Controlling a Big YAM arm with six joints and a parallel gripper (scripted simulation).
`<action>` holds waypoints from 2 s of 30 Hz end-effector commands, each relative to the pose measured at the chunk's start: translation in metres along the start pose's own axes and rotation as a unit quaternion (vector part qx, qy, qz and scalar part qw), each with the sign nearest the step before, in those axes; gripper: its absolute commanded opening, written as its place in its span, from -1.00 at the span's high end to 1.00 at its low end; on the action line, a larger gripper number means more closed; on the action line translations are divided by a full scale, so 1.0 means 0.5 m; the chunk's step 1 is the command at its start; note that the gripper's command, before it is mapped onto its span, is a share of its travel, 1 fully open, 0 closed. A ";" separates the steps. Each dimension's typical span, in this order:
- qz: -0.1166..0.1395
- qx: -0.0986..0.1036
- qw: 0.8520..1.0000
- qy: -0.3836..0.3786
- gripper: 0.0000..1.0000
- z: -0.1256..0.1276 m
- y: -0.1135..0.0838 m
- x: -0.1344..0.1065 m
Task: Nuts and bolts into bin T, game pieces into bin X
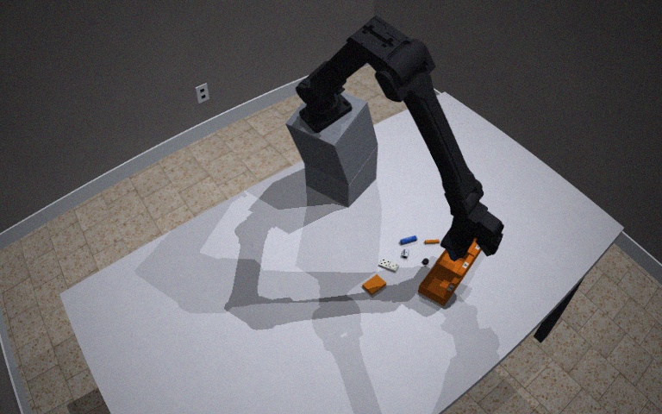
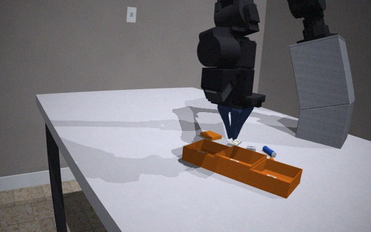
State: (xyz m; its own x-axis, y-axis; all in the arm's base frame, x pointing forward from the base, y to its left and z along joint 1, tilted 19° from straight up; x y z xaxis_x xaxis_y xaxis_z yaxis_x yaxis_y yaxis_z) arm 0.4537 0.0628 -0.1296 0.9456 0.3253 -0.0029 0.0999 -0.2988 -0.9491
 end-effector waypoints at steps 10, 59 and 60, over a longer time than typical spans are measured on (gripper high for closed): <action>-0.019 -0.003 0.999 0.029 0.84 0.042 0.014 0.028; -0.018 -0.003 1.000 0.015 0.84 0.051 0.087 0.023; -0.018 -0.003 1.000 0.015 0.84 0.051 0.087 0.023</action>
State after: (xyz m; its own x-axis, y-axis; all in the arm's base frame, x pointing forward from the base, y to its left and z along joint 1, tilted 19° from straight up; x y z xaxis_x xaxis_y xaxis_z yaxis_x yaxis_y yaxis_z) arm 0.4506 0.0713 -0.1867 0.9536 0.3008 0.0106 0.1052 -0.3002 -0.9481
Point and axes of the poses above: the point where the finger pads meet when closed, its own y axis out along the fingers, its own z axis across the jaws, x = y × z, the point moved 8 cm from there along -y, back along the fingers, and after that the axes turned 2 degrees about y, right-handed, at the moved point
